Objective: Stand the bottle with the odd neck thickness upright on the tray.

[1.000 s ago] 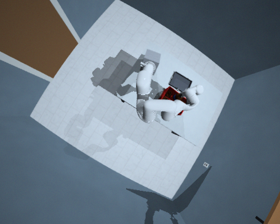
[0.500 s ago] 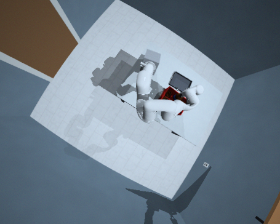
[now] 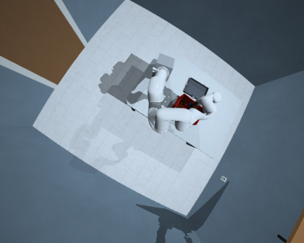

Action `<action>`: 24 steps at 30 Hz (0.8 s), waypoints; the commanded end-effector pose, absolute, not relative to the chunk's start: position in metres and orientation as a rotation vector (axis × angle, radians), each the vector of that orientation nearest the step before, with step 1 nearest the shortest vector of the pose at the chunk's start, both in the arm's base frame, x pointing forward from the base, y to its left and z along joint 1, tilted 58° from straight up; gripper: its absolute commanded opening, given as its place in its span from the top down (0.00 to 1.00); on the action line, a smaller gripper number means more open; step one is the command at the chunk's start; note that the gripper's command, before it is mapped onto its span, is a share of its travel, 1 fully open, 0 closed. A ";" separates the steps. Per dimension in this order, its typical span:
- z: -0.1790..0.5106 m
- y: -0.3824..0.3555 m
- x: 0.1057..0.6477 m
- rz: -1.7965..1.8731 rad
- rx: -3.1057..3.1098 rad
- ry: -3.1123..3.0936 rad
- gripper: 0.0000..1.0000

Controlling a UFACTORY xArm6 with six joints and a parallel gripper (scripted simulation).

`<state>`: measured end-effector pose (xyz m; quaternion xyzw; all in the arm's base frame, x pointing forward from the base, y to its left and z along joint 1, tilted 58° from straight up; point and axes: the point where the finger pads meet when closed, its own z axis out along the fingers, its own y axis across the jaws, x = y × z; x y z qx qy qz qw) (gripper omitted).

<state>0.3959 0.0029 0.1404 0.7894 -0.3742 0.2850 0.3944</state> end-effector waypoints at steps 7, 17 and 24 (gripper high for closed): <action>0.145 0.010 0.395 0.726 2.004 -0.950 1.00; 0.151 0.019 0.394 0.726 2.004 -0.950 1.00; 0.154 0.025 0.393 0.726 2.004 -0.950 1.00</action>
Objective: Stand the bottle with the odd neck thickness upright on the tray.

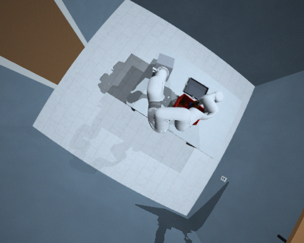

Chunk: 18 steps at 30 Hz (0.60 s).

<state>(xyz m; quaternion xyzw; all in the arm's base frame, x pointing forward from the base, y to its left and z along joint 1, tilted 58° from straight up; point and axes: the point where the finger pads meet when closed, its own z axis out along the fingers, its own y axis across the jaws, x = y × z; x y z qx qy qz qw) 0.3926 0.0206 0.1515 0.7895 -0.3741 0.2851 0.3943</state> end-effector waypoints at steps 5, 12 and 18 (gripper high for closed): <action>0.157 0.029 0.392 0.726 2.004 -0.950 1.00; 0.159 0.033 0.391 0.726 2.004 -0.950 1.00; 0.160 0.035 0.391 0.726 2.004 -0.950 1.00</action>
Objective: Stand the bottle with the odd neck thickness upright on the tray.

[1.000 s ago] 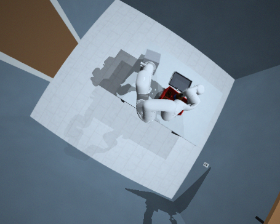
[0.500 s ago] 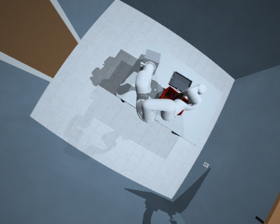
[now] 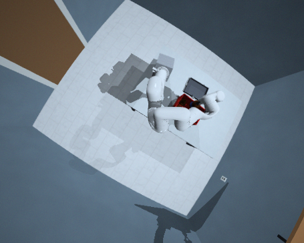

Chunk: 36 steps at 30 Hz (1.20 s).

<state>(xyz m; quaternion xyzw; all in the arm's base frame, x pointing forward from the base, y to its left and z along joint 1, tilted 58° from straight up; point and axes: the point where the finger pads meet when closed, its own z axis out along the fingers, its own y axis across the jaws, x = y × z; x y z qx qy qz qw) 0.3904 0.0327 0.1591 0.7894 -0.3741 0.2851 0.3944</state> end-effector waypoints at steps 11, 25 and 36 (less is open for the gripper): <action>0.161 0.036 0.391 0.726 2.004 -0.950 1.00; 0.161 0.036 0.391 0.726 2.004 -0.950 1.00; 0.165 0.043 0.389 0.726 2.004 -0.950 1.00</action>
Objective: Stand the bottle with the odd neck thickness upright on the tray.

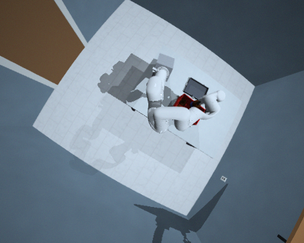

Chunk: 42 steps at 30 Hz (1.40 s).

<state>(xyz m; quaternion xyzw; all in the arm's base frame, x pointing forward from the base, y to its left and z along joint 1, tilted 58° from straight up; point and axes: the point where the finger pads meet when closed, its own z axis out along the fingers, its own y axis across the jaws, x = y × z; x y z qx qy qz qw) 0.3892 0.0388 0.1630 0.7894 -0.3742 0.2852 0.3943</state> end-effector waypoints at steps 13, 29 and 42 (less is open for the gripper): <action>0.171 0.051 0.388 0.726 2.004 -0.950 1.00; 0.171 0.052 0.388 0.726 2.004 -0.950 1.00; 0.170 0.052 0.388 0.726 2.004 -0.950 1.00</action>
